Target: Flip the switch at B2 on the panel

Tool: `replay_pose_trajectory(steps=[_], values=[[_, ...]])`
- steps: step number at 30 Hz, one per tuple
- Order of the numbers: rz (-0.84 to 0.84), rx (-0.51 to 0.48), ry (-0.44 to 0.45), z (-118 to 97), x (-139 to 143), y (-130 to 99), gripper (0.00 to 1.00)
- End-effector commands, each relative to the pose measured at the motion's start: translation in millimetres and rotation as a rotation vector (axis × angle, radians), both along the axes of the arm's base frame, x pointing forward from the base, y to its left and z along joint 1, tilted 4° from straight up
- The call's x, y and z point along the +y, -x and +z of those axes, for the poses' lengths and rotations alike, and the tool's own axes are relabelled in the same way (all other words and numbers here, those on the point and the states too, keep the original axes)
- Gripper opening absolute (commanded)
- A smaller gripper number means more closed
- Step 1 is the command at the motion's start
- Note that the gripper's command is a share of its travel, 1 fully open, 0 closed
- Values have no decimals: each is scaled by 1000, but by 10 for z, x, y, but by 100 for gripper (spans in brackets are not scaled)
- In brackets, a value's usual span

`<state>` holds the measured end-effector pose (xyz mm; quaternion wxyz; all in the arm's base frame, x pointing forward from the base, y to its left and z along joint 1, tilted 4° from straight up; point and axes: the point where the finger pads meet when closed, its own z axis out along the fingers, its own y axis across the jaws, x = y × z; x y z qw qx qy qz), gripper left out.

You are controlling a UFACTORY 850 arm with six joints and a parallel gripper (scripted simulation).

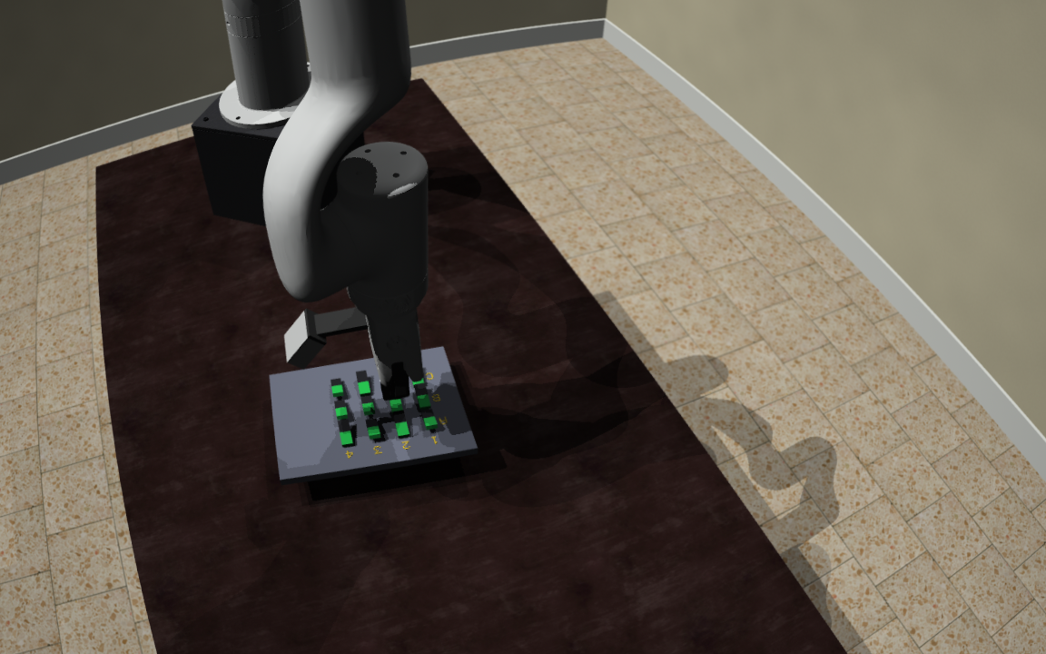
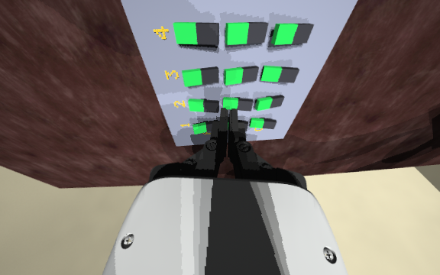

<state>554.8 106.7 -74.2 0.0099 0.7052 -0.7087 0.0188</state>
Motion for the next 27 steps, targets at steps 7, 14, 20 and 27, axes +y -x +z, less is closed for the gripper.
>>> replay_pose_trajectory(steps=[7,14,20,27], values=[[0,-1,-1,40,2,-5,0],[0,-1,-1,42,3,-5,0],[0,-1,-1,71,4,-4,0],[0,-1,-1,128,6,-2,0]])
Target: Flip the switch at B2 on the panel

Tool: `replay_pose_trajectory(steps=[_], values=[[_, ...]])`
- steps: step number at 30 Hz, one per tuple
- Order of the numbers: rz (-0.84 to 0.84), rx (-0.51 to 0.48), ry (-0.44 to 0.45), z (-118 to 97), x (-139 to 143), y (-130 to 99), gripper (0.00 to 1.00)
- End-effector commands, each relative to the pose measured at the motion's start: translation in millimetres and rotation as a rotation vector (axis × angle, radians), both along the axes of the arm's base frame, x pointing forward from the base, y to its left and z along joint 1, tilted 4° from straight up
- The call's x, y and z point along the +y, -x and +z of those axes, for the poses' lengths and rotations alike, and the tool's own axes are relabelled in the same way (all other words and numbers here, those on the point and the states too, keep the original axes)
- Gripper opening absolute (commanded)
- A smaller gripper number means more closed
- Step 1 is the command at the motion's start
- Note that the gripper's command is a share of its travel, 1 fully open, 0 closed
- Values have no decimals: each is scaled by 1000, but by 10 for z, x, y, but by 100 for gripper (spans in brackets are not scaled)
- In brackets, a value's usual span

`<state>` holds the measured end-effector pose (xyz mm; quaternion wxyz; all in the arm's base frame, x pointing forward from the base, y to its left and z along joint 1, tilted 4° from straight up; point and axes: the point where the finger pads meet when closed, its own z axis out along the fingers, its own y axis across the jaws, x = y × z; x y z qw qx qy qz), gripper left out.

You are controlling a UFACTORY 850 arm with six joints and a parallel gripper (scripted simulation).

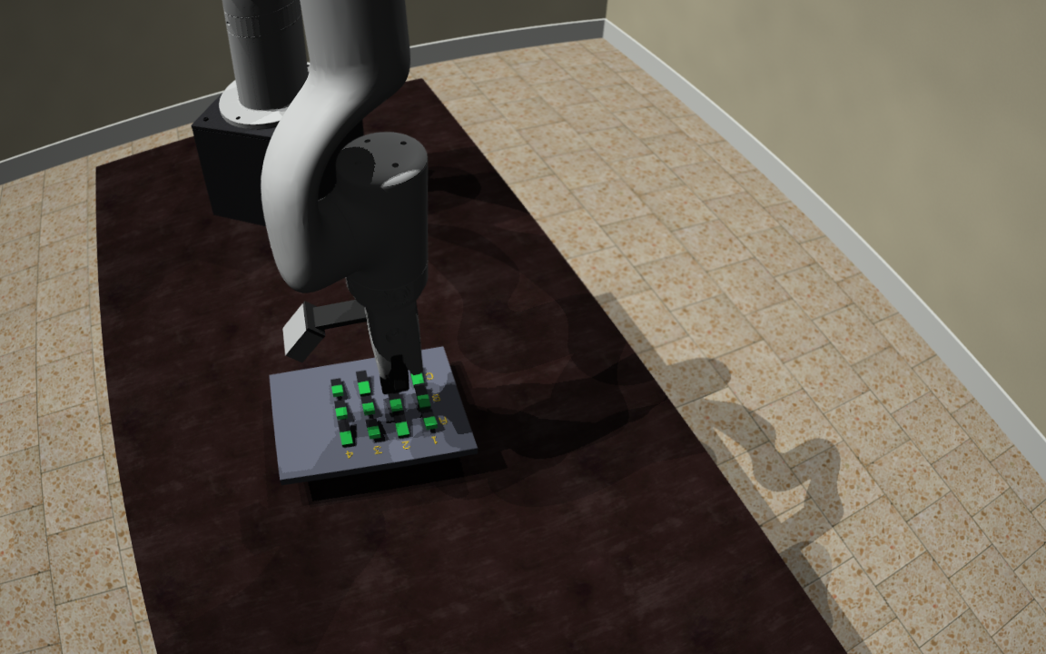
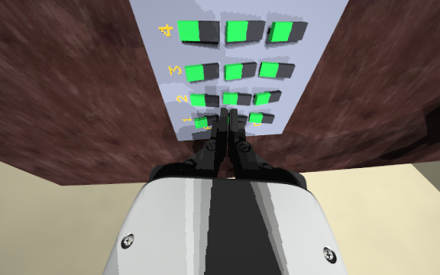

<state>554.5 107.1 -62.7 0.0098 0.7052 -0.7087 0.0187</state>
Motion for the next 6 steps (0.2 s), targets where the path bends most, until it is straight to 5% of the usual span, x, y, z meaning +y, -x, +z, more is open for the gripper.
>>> replay_pose_trajectory(steps=[1,6], values=[[0,-1,0,13,2,-5,0],[0,-1,0,13,2,-5,0]])
